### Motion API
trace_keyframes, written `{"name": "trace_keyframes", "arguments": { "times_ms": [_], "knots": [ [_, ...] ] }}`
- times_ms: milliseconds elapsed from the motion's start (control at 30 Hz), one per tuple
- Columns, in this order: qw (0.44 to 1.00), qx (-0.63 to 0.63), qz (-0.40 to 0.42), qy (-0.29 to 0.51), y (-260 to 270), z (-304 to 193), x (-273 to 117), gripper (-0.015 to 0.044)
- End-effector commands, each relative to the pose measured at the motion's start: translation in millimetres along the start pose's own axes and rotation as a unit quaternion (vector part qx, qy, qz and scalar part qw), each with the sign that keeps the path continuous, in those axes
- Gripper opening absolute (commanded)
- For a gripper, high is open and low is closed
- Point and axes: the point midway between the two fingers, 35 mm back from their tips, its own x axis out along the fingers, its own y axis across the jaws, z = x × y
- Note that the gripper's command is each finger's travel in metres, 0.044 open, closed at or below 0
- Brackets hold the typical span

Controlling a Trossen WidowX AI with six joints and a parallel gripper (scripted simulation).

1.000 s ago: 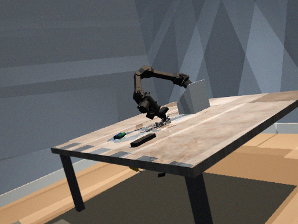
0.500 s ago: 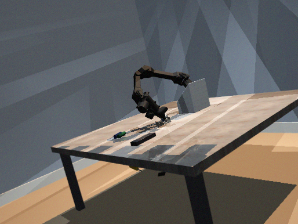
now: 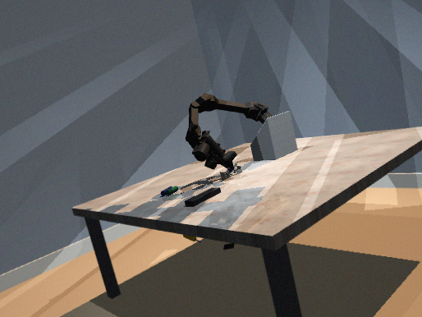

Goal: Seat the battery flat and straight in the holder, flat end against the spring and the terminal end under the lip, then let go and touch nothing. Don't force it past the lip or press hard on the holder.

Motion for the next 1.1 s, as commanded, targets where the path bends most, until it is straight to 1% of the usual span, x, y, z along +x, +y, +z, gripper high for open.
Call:
{"name": "trace_keyframes", "arguments": {
  "times_ms": [0, 1067],
  "knots": [
    [1.0, 0.005, 0.003, -0.006, 0.1, 6.3, -3.4, 0.0074],
    [1.0, 0.005, 0.005, -0.001, -0.3, 12.5, -7.0, 0.0074]
  ]
}}
